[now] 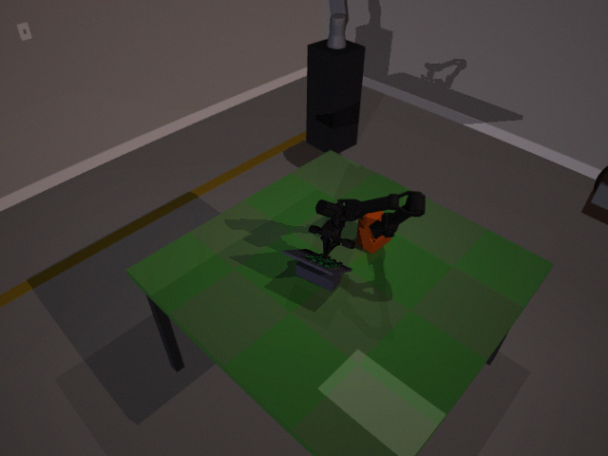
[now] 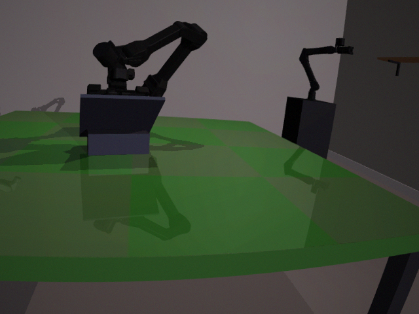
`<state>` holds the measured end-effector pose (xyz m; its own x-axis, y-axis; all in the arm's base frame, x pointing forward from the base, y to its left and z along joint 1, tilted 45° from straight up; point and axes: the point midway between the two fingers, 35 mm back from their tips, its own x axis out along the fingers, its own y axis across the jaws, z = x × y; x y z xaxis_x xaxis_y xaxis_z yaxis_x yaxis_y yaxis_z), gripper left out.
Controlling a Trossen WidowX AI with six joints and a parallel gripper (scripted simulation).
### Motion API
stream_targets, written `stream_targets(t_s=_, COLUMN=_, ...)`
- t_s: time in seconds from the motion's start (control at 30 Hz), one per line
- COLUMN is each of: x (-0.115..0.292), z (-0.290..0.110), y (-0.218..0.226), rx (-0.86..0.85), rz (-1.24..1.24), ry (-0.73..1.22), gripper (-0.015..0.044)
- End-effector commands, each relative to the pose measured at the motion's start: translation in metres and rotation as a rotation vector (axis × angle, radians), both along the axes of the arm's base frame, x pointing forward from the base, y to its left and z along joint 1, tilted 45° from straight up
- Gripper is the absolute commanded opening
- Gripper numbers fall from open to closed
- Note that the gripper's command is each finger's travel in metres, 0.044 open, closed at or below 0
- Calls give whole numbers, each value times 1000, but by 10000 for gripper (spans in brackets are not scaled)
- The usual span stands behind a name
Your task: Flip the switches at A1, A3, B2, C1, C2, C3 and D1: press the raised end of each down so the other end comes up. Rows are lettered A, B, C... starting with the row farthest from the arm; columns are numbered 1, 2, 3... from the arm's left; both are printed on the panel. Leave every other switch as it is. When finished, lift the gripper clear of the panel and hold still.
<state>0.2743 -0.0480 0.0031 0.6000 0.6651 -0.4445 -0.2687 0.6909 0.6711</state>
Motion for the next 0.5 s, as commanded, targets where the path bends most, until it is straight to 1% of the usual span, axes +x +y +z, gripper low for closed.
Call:
stream_targets(t_s=0.0, x=0, z=0, y=1, rx=4, rz=-1, ry=1, gripper=0)
stream_targets(t_s=0.47, x=1, z=-1, y=2, rx=4, rz=-1, ry=1, gripper=0)
